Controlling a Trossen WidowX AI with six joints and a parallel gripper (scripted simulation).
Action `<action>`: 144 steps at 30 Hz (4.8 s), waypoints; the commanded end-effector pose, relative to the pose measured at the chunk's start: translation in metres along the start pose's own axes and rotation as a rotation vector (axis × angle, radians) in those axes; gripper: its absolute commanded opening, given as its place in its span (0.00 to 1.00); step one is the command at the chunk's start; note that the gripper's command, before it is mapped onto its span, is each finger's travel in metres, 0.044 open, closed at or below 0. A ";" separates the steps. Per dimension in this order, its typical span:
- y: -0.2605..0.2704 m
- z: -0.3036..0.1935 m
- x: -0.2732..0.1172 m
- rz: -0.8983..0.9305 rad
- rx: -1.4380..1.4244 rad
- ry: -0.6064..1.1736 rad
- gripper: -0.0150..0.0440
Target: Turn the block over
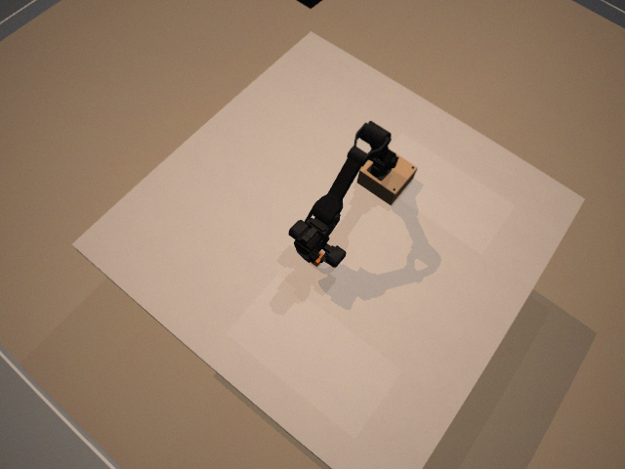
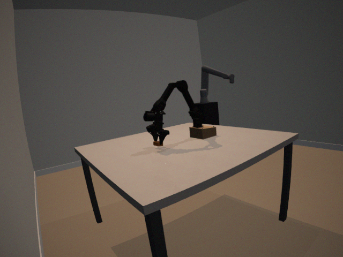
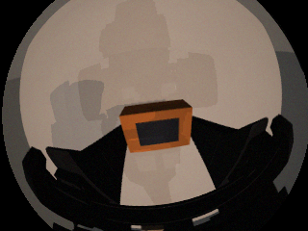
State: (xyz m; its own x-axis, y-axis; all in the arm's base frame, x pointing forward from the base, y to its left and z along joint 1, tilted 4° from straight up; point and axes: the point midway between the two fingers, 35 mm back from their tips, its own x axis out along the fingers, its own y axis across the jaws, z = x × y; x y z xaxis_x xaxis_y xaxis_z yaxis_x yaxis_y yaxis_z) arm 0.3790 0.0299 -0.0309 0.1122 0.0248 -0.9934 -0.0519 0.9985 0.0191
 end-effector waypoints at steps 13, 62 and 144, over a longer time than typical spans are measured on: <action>0.000 -0.003 0.002 -0.004 0.003 -0.242 0.25; 0.000 -0.007 0.034 -0.005 0.002 -0.890 0.25; 0.000 -0.009 0.023 -0.004 0.003 -0.943 1.00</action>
State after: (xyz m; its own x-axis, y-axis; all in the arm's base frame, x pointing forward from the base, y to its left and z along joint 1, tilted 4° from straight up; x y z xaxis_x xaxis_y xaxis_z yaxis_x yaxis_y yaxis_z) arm 0.3630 0.0297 -0.0599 0.8839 0.0524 -0.4647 -0.0512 0.9986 0.0153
